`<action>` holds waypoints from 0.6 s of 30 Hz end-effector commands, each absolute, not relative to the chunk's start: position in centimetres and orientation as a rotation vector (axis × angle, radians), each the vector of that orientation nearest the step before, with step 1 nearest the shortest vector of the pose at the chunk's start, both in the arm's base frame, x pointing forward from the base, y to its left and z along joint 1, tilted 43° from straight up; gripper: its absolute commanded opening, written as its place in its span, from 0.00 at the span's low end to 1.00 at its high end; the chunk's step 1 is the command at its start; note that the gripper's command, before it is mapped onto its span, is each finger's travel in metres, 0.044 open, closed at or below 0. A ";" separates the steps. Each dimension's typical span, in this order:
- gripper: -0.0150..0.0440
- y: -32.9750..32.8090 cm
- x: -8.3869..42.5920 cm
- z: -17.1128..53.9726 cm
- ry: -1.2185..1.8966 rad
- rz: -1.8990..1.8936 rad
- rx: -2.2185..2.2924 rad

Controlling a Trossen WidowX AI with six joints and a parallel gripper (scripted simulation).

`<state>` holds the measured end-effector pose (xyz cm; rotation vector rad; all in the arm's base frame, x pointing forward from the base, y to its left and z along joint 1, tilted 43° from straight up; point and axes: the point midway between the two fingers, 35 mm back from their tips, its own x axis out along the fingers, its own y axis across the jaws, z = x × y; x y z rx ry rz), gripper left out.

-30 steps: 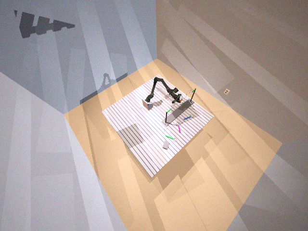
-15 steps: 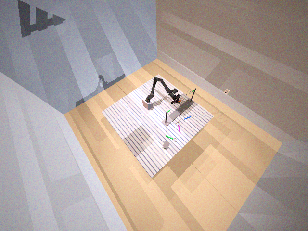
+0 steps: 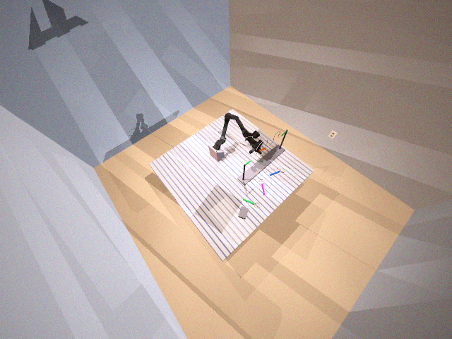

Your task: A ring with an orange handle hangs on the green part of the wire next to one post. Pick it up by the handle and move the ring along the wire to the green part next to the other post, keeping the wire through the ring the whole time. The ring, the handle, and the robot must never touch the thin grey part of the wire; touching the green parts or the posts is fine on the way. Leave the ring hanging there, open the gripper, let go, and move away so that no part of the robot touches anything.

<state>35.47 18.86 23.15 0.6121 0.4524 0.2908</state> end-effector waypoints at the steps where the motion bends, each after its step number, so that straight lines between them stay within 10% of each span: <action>1: 0.00 17.8 35.5 22.6 0.456 0.274 0.548; 18: 0.00 12.6 35.6 20.6 0.485 0.183 0.199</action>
